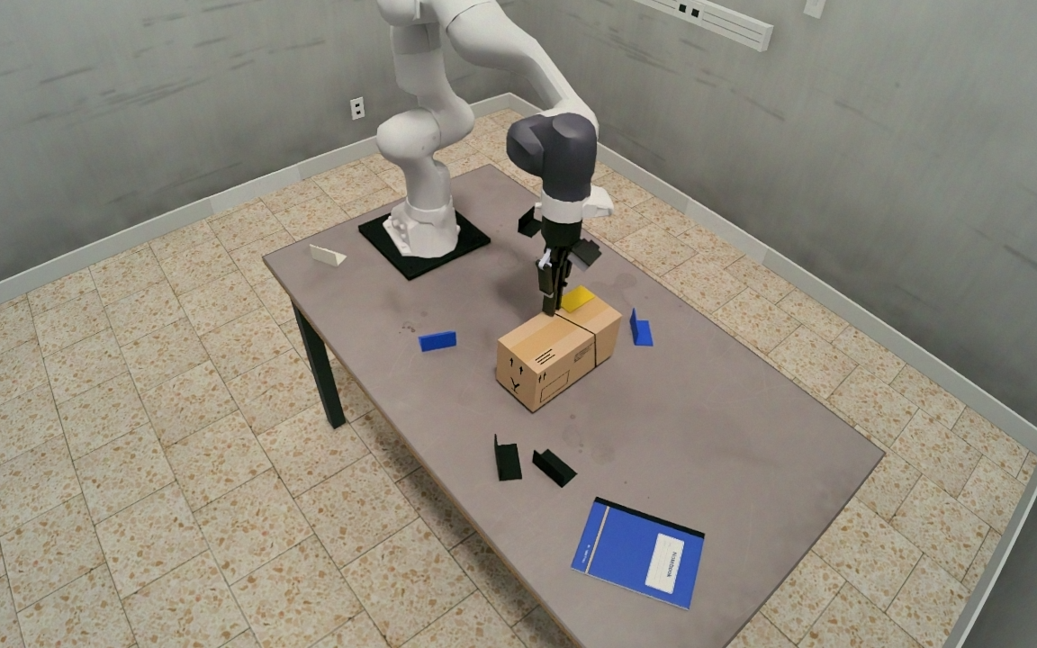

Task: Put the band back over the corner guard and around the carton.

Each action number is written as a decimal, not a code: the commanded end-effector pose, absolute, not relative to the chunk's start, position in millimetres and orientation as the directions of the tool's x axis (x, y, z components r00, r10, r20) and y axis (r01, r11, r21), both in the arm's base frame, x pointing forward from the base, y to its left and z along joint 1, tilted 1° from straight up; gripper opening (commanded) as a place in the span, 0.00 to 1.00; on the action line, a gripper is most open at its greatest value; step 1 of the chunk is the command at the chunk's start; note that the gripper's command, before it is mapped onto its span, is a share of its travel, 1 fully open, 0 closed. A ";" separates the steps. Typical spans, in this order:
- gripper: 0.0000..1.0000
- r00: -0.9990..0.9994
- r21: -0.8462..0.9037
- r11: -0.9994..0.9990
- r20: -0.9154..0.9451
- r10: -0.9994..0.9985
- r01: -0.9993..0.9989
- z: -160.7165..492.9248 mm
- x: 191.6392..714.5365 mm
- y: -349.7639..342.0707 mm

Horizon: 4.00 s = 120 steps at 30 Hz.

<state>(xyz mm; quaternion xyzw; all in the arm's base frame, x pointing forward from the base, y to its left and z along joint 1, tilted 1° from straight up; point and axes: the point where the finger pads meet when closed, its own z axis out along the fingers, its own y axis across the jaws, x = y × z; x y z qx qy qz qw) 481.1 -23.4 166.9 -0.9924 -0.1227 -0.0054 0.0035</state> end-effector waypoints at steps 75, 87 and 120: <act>0.18 0.969 -0.008 -0.969 0.011 0.246 0.246 159.4 480.6 -23.5; 0.18 0.969 -0.008 -0.969 0.011 0.246 0.246 158.3 480.7 -23.5; 0.10 0.969 -0.008 -0.969 0.011 0.246 0.246 158.3 480.7 -23.5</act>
